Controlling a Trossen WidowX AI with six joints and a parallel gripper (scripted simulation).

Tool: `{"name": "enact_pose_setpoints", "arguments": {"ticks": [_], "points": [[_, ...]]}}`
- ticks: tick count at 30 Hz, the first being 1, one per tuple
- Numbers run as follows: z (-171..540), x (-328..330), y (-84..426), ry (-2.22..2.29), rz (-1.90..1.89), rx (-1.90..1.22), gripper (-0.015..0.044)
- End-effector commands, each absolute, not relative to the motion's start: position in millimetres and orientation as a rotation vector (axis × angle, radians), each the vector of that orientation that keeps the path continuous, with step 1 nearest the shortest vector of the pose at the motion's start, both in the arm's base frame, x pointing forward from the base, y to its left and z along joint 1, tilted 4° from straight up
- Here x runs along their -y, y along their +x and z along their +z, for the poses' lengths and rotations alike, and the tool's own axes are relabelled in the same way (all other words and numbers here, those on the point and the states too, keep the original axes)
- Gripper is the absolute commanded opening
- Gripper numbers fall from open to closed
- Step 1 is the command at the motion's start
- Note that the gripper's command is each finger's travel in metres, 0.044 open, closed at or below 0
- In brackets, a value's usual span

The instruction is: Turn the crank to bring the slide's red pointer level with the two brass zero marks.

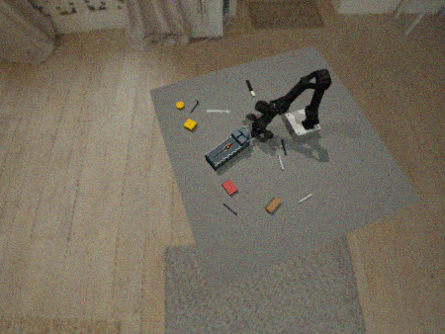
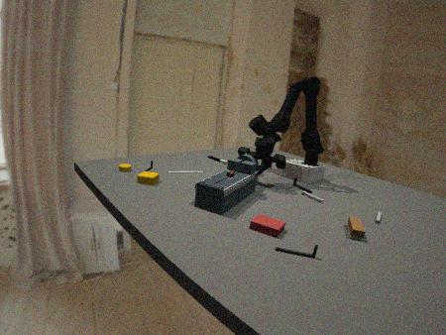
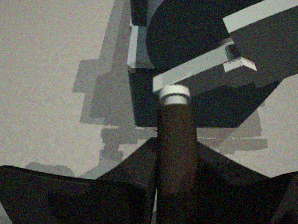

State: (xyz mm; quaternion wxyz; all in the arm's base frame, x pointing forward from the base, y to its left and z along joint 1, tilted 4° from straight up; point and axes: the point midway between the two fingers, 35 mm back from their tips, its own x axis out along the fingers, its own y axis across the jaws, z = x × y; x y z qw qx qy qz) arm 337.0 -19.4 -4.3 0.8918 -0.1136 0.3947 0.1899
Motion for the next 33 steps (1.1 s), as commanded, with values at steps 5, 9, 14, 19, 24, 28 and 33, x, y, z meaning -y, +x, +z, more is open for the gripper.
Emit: {"name": "enact_pose_setpoints", "arguments": {"ticks": [5, 9, 14, 19, 24, 28, 33], "points": [[8, 11, 334, -0.231, 0.406, -0.813, 0.0000], [14, 10, 333, -0.231, 0.406, -0.813, 0.0000], [22, 11, 334, -0.231, 0.406, -0.812, 0.0000], [29, 12, 335, -0.231, 0.406, -0.812, 0.0000], [34, 14, 337, -0.232, 0.406, -0.812, 0.0000], [37, 16, 338, -0.232, 0.406, -0.812, 0.0000], [40, 18, 339, -0.232, 0.406, -0.812, 0.0000]]}}
